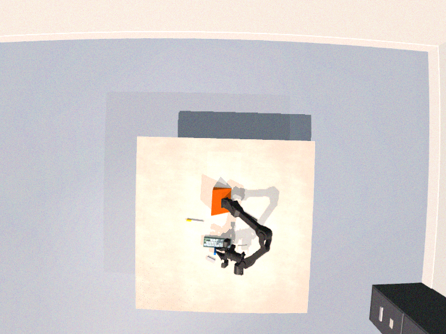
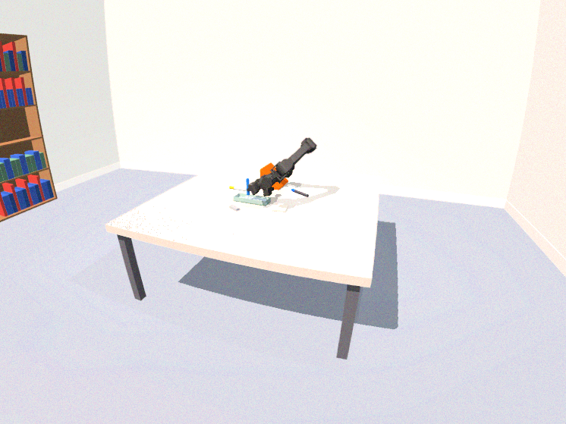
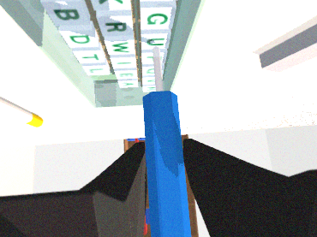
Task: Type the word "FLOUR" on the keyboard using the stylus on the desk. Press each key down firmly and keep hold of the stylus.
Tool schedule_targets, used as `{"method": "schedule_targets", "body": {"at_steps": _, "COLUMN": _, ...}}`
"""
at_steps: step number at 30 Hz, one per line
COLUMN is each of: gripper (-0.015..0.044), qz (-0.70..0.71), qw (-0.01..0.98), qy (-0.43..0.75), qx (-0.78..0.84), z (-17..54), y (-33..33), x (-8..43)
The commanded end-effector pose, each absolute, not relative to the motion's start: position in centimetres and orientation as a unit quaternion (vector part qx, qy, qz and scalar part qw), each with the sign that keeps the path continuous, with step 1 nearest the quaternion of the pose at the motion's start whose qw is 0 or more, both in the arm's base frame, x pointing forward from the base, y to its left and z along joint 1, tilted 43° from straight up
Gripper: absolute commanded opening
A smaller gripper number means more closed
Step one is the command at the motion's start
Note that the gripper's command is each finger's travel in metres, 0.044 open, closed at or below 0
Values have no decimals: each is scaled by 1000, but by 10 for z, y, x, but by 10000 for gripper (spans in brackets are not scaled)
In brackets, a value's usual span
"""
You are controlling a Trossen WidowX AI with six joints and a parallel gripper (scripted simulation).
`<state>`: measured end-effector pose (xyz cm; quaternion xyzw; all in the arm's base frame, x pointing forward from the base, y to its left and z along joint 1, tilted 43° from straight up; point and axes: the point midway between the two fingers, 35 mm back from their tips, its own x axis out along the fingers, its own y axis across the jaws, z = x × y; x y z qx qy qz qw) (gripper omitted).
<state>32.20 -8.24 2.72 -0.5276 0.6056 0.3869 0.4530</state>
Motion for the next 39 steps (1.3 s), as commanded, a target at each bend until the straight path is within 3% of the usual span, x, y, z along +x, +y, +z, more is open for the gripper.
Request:
{"method": "schedule_targets", "body": {"at_steps": 1, "gripper": 81, "qz": 386, "qw": 453, "qy": 607, "qx": -526, "z": 25, "y": -81, "x": 322}}
{"method": "schedule_targets", "body": {"at_steps": 39, "gripper": 81, "qz": 386, "qw": 452, "qy": 608, "qx": -527, "z": 50, "y": -105, "x": 318}}
